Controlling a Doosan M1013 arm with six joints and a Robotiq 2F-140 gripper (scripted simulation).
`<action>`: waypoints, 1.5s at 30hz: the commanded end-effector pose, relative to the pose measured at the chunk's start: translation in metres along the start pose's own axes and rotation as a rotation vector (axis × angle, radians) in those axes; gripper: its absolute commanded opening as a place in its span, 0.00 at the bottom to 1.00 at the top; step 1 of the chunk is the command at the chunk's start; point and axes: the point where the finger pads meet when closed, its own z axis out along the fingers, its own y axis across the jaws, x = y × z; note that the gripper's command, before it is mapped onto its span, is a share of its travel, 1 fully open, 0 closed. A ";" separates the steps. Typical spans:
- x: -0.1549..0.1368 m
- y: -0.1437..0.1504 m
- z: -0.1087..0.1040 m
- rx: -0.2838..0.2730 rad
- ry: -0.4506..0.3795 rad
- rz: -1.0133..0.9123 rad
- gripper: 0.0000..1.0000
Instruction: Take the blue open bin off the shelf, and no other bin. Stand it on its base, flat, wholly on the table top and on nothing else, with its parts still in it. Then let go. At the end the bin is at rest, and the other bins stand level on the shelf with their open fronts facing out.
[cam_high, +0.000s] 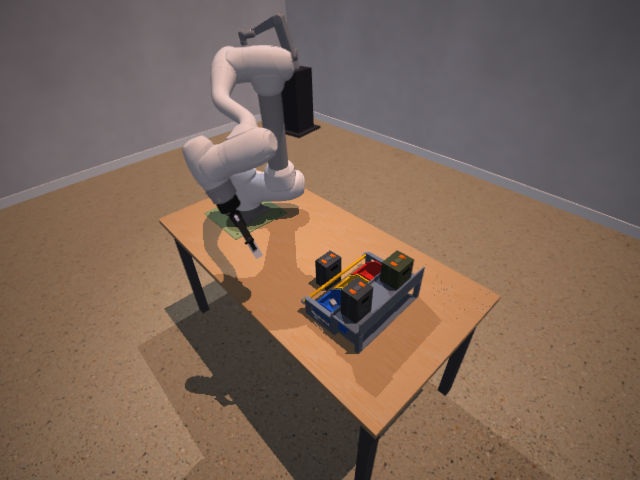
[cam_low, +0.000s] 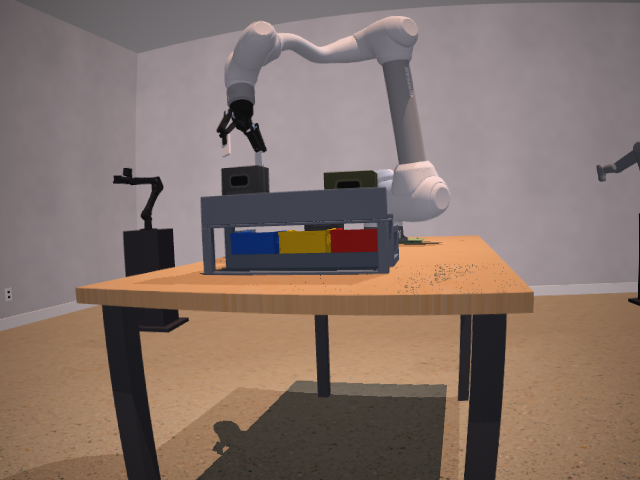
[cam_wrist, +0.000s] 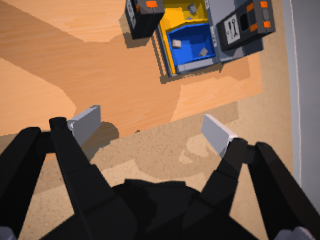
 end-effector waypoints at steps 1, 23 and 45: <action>0.000 0.000 0.000 0.000 0.000 0.000 1.00; 0.000 0.000 0.000 0.000 0.000 0.000 1.00; 0.000 0.000 0.000 0.000 0.000 0.000 1.00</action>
